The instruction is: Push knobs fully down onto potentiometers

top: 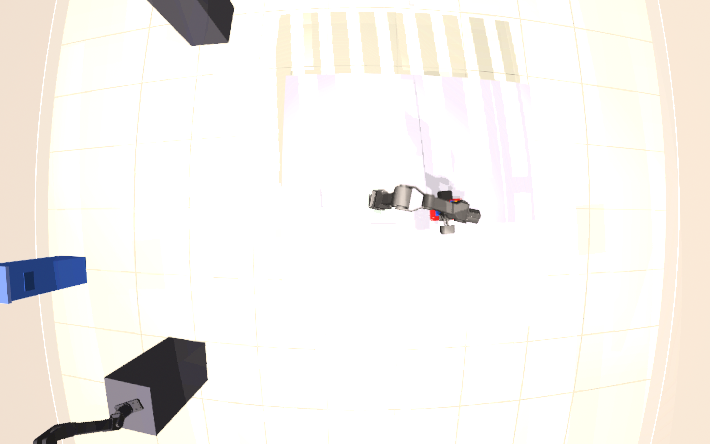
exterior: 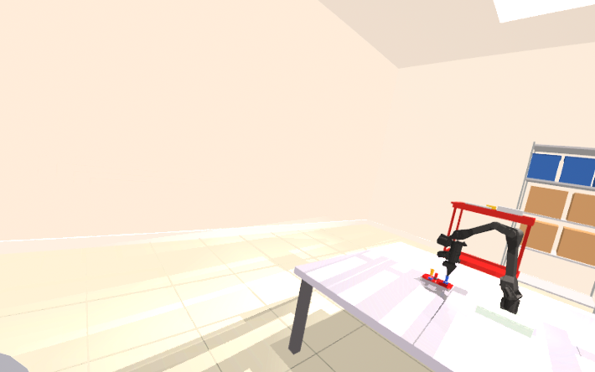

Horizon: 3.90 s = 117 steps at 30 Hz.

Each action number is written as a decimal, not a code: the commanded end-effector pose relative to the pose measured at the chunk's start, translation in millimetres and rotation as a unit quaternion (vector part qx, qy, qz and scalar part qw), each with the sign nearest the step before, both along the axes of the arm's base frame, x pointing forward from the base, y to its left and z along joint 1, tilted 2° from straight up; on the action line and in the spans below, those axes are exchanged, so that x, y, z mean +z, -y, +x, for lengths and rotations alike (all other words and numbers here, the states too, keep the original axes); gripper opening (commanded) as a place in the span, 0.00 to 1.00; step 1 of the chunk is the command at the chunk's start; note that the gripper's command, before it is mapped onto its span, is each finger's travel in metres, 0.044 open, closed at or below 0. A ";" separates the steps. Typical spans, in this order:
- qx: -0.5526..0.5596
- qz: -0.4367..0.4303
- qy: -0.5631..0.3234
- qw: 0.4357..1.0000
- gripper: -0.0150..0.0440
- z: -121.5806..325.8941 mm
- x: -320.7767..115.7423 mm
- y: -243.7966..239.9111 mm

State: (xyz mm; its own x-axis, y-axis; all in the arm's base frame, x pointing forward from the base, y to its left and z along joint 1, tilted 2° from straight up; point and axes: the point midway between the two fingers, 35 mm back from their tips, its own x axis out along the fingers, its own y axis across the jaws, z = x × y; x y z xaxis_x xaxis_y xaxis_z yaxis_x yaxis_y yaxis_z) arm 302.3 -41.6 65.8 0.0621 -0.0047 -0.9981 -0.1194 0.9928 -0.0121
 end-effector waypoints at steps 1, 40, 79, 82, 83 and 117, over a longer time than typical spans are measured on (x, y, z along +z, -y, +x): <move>-0.001 -0.001 -0.006 1.000 0.25 2.7 -12.5 0.7; -0.001 -0.001 -0.006 1.000 0.25 2.6 -0.5 0.7; -0.239 0.023 -0.004 0.971 0.25 22.6 32.8 -23.3; -0.289 0.025 -0.004 0.957 0.25 26.2 35.7 -25.1; -0.305 0.026 -0.004 0.952 0.25 27.4 36.6 -25.7; -0.782 0.047 0.000 0.622 0.25 63.7 66.9 -49.0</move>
State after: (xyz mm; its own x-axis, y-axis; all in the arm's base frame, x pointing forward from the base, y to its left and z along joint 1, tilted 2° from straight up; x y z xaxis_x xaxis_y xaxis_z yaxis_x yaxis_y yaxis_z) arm 363.1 4.8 129.8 0.0532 0.0037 -0.9986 0.9984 -0.0214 0.0531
